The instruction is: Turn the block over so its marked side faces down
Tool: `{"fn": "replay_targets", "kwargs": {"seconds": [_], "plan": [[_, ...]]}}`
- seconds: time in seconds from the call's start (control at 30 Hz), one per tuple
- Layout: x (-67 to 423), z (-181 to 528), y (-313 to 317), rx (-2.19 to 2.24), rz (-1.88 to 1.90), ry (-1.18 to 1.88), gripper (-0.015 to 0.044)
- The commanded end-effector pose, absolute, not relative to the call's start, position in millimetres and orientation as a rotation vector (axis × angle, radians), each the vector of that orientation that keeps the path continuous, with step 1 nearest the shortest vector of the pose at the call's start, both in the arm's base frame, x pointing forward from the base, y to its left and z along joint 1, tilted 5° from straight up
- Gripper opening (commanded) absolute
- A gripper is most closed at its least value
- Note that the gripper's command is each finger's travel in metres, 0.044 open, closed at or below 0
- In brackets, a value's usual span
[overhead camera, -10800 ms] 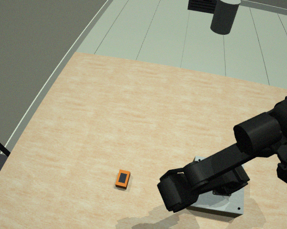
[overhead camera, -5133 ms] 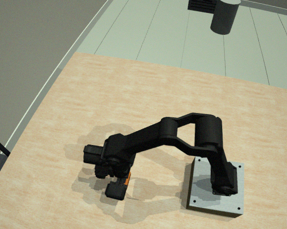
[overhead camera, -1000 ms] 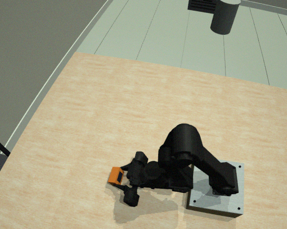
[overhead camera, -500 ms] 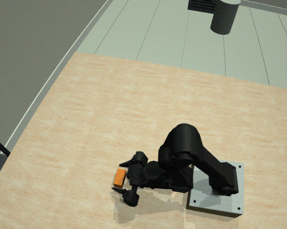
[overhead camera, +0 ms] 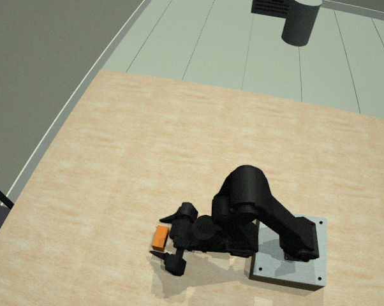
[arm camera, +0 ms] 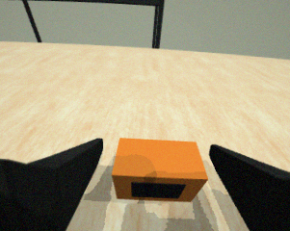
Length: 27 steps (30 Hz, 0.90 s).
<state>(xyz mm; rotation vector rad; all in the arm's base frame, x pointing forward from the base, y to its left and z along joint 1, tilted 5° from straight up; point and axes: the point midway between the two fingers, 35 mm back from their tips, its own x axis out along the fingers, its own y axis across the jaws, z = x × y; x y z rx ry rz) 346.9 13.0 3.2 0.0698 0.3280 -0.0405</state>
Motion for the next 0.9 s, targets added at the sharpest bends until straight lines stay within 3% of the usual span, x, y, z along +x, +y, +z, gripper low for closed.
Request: {"fn": "replay_targets", "kwargs": {"seconds": [0.0, 0.43, 0.87], "plan": [[346.8, 3.4, 12.7, 0.068, -0.043, 0.326, 0.044], [366.0, 4.2, 13.4, 0.063, -0.036, 0.506, 0.044], [358.6, 58.3, 11.5, 0.075, -0.022, 0.747, 0.044]]}}
